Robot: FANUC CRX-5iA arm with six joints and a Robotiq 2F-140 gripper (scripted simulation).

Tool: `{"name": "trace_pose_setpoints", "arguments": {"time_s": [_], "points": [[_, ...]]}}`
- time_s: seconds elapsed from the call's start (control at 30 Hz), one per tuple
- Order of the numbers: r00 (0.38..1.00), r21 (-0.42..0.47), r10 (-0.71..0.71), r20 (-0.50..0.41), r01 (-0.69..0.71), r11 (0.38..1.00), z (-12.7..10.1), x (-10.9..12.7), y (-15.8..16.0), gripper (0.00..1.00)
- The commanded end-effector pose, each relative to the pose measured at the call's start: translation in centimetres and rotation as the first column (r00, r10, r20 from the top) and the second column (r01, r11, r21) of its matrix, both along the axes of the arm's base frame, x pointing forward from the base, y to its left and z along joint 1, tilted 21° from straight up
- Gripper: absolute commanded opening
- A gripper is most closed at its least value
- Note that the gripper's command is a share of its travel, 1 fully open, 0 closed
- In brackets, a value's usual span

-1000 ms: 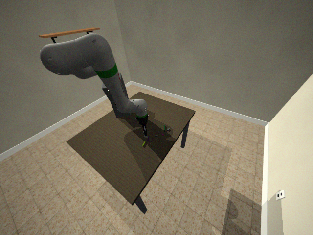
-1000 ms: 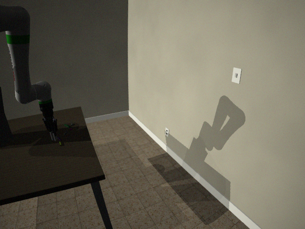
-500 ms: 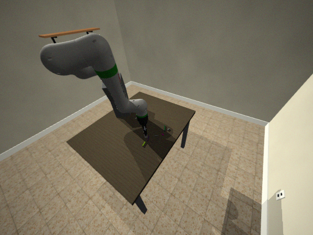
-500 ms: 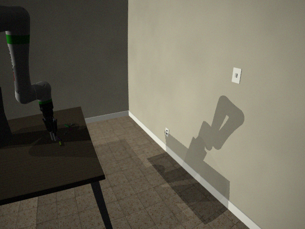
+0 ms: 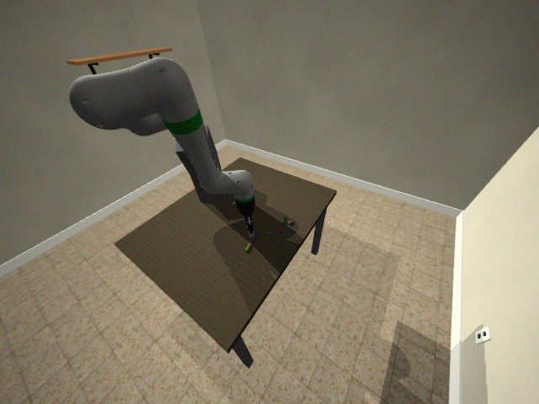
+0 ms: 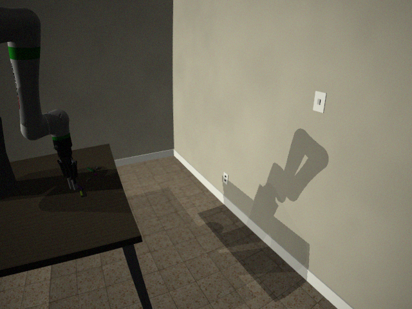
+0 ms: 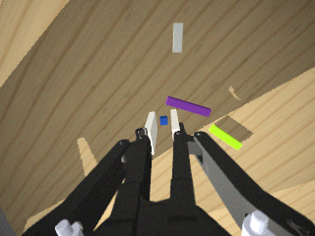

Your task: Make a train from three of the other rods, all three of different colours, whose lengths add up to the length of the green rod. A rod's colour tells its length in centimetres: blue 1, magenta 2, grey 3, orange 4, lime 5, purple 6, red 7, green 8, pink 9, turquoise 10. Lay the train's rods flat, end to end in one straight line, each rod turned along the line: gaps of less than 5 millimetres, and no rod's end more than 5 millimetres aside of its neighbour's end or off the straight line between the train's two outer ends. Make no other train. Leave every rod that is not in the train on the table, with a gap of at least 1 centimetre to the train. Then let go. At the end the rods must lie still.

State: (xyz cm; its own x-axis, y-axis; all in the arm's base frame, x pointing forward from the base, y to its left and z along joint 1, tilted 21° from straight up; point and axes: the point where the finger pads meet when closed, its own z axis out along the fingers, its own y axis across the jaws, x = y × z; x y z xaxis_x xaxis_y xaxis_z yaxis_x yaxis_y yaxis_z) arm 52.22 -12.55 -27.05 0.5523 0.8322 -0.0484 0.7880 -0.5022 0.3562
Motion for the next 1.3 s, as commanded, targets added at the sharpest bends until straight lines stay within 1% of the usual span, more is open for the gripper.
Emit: {"name": "trace_pose_setpoints", "arguments": {"time_s": [0.0, 0.1, 0.13, 1.27], "points": [[1.0, 0.0, 0.0, 0.0, 0.0, 1.0, 0.01, 0.01, 0.01, 0.15], [1.0, 0.0, 0.0, 0.0, 0.0, 1.0, 0.01, 0.01, 0.01, 0.15], [1.0, 0.0, 0.0, 0.0, 0.0, 1.0, 0.01, 0.01, 0.01, 0.03], [1.0, 0.0, 0.0, 0.0, 0.0, 1.0, 0.01, 0.0, 0.01, 0.03]]}}
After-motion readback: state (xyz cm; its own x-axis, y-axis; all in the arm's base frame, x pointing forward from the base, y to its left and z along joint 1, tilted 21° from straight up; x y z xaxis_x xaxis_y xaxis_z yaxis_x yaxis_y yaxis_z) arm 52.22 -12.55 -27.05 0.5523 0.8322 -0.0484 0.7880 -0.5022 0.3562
